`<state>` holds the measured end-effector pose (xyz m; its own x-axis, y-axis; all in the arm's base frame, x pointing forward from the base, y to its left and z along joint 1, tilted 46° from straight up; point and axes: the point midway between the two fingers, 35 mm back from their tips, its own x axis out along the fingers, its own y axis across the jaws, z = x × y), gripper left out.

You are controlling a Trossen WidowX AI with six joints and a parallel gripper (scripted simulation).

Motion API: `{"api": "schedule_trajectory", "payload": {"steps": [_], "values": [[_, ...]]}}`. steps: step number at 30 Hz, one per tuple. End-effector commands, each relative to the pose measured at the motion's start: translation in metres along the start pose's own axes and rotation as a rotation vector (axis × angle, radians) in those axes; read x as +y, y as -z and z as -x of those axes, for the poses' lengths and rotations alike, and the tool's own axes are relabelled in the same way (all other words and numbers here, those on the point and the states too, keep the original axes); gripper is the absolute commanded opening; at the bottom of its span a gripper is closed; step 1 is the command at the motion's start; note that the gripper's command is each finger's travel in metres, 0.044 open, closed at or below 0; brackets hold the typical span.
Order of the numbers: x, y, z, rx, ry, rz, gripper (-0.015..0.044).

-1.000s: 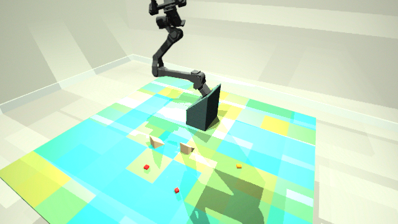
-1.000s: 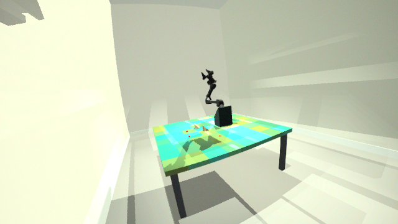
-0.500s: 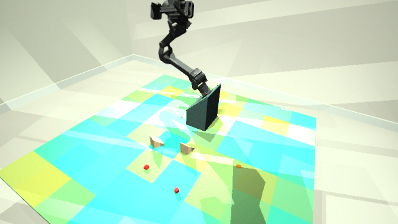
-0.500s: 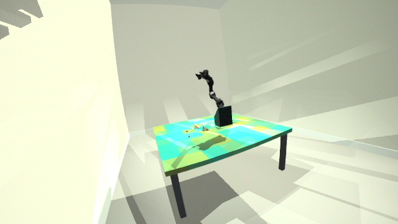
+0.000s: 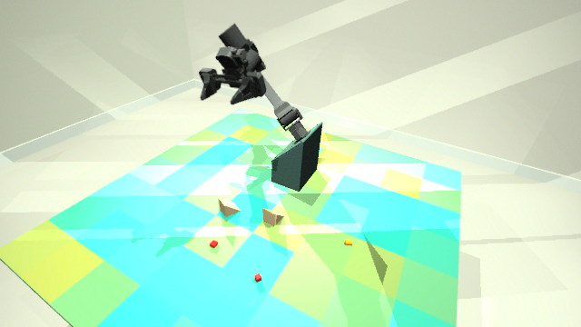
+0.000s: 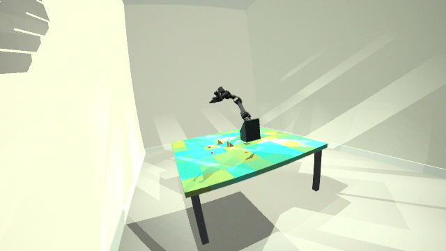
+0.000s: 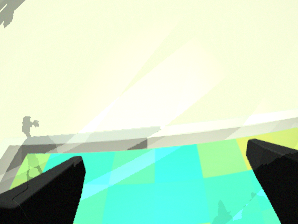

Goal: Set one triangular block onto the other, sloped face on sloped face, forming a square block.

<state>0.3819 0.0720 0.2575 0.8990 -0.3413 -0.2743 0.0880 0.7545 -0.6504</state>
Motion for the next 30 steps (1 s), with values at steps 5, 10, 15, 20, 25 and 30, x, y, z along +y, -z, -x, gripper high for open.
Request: {"api": "schedule_trajectory", "payload": {"steps": [5,10,15,20,25,30], "values": [[-0.044,0.116,-0.068,0.437,0.128,-0.111,0.0440],[-0.069,0.193,-0.083,0.698,0.215,-0.199,0.0440],[-0.090,0.269,-0.079,0.961,0.309,-0.298,0.0440],[-0.102,0.328,-0.063,1.180,0.395,-0.384,0.0440],[-0.103,0.330,-0.062,1.188,0.398,-0.387,0.0440],[-0.103,0.331,-0.062,1.188,0.398,-0.387,0.0440]]}}
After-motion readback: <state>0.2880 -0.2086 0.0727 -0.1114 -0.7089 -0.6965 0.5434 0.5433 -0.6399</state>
